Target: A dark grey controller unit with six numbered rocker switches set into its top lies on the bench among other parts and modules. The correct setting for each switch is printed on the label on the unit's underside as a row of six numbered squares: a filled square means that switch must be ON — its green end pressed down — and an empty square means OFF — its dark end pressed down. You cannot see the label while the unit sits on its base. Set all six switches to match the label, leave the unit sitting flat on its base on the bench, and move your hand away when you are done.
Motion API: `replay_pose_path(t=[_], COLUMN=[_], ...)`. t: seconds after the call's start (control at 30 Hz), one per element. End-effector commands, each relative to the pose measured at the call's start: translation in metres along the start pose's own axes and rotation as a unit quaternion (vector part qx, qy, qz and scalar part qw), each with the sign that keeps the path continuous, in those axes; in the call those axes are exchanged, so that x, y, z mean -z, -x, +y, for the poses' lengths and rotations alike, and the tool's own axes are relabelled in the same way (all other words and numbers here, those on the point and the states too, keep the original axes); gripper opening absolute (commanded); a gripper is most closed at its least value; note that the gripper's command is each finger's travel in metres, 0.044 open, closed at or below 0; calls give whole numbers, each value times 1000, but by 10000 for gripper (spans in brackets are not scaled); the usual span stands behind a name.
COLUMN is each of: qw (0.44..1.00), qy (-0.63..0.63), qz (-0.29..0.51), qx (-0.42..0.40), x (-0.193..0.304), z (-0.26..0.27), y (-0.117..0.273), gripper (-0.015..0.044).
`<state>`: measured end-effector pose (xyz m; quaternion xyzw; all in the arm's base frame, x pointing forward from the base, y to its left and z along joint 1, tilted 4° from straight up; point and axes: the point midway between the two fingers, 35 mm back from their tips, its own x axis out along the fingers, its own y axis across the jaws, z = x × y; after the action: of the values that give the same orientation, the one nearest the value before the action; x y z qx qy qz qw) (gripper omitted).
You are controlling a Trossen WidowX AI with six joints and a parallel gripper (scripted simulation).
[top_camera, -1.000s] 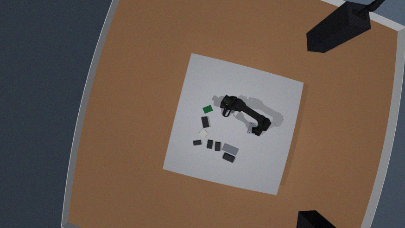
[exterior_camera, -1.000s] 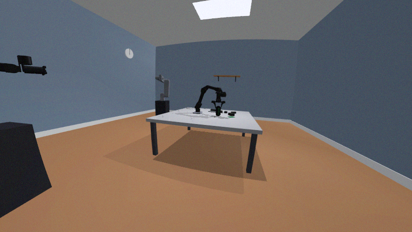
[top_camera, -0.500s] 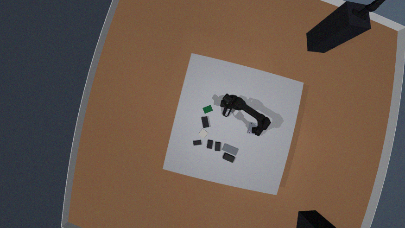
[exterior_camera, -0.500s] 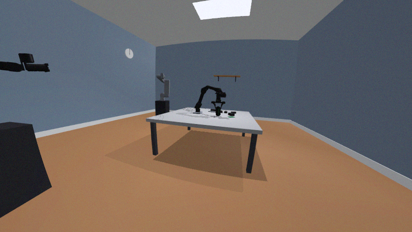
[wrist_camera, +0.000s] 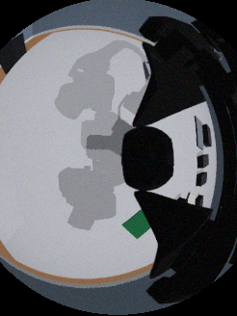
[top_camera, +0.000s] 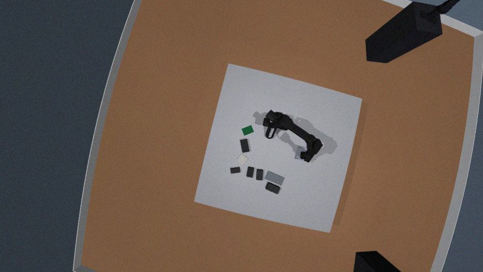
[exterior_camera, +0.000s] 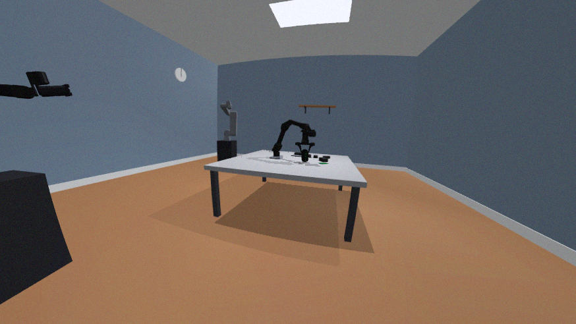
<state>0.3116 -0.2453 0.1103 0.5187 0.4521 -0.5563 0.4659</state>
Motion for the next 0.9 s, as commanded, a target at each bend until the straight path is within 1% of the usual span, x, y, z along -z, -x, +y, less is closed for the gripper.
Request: replay_pose_path(t=[0.0, 0.87], qw=[1000, 1000], qy=[7, 7], qz=[6, 5], qx=[8, 8], x=[1, -13], z=[1, 1], y=[-8, -23], gripper=[338, 338])
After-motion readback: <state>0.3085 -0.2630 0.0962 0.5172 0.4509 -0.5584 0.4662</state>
